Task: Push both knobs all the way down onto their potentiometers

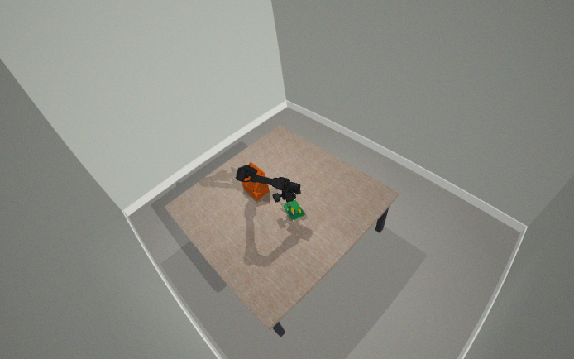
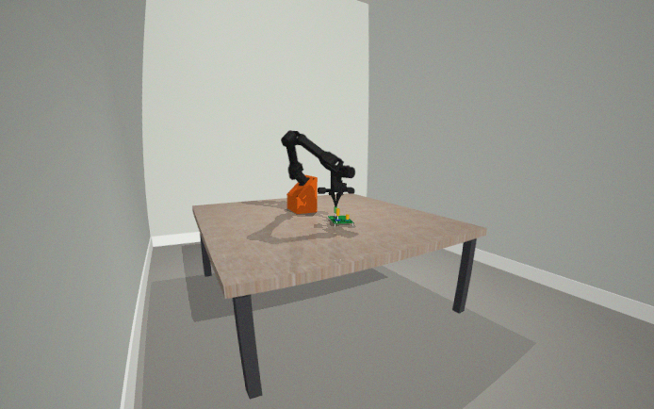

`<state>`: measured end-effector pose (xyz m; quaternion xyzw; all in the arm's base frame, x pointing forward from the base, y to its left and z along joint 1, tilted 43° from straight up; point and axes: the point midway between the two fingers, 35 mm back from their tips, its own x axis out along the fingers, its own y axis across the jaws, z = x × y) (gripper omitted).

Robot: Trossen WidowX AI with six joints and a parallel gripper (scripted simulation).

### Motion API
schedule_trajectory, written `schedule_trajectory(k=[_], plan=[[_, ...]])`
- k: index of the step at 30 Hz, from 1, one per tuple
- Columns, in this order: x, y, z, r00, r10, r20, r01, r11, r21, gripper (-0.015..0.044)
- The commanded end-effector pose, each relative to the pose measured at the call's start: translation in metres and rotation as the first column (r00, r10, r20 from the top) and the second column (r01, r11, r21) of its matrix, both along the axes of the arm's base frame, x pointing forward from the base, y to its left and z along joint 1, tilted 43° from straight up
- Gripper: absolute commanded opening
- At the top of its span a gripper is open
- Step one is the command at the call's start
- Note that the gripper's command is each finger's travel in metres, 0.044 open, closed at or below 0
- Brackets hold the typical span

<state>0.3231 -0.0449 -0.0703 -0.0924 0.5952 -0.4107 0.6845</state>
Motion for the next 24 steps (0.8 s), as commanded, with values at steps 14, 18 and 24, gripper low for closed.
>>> schedule_trajectory(k=[14,18,24], plan=[[-0.0001,-0.0068,-0.0062,1.000,-0.003,-0.002,0.003,1.000,-0.005,0.0000],[-0.0001,-0.0073,-0.0067,1.000,-0.003,-0.002,0.003,1.000,-0.005,0.0000],[-0.0003,-0.0094,-0.0090,1.000,-0.003,-0.002,0.003,1.000,-0.005,0.0000]])
